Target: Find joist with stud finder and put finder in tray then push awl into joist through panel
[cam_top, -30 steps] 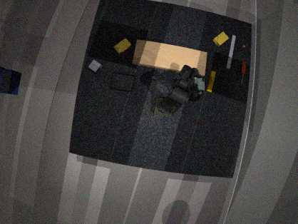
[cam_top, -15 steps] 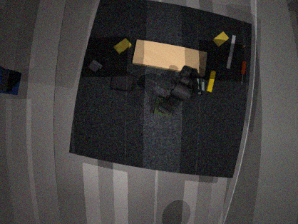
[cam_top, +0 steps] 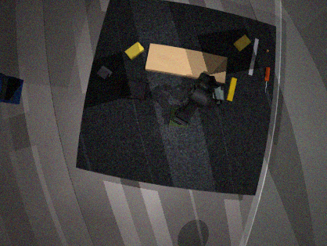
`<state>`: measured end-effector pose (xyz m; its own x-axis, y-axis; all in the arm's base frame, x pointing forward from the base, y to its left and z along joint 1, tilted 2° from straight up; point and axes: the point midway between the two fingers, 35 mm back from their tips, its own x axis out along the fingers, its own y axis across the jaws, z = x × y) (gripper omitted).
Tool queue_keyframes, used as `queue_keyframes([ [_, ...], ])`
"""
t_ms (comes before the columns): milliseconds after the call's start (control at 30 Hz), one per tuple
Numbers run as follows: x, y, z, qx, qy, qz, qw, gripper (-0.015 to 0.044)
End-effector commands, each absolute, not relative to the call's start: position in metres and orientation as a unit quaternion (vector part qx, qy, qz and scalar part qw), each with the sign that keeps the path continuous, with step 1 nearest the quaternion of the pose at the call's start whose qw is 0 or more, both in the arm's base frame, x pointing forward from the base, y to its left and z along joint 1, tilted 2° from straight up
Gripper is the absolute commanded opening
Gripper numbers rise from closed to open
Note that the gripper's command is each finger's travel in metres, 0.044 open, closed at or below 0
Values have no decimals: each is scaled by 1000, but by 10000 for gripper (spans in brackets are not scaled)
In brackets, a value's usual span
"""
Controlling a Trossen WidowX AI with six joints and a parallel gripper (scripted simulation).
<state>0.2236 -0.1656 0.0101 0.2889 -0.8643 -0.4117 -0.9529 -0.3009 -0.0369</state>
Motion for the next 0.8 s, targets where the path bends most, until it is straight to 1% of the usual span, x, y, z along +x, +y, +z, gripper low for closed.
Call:
queue_keyframes([
  [0, 224, -166, 10, -791, 575, 156, 142, 131],
  [300, 224, -165, 8, -791, 575, 158, 140, 368],
  [333, 223, -165, 7, -791, 575, 158, 140, 380],
  [767, 222, -162, 5, -791, 575, 159, 139, 380],
])
